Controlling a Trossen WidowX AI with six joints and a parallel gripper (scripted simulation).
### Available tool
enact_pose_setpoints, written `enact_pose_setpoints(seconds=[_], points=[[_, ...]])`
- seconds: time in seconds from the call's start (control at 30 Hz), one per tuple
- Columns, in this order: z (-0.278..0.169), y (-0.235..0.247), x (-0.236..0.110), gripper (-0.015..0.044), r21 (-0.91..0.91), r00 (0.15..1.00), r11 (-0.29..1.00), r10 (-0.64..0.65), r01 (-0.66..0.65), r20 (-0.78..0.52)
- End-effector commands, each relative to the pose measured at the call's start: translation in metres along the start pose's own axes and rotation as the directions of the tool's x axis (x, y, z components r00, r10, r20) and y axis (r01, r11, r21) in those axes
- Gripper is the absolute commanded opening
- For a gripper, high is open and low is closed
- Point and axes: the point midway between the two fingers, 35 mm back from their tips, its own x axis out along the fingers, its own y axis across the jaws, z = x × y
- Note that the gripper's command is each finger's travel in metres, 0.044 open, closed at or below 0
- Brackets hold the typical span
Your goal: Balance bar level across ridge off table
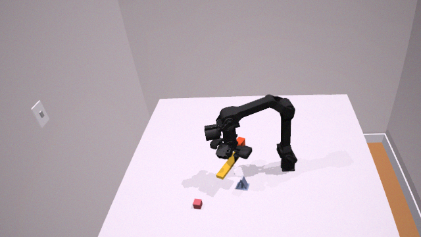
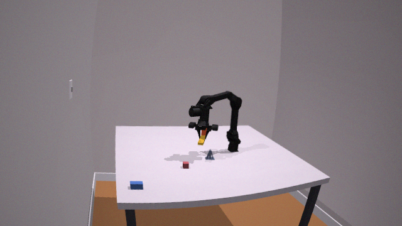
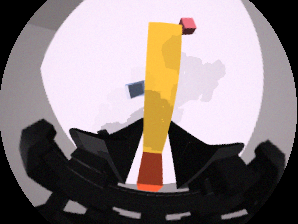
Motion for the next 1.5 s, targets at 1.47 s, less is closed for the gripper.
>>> enact_pose_setpoints(seconds=[1.47], points=[[0.029,0.090,-0.001,0.0000,-0.977,1.000,-0.215,0.012,0.006,0.004]])
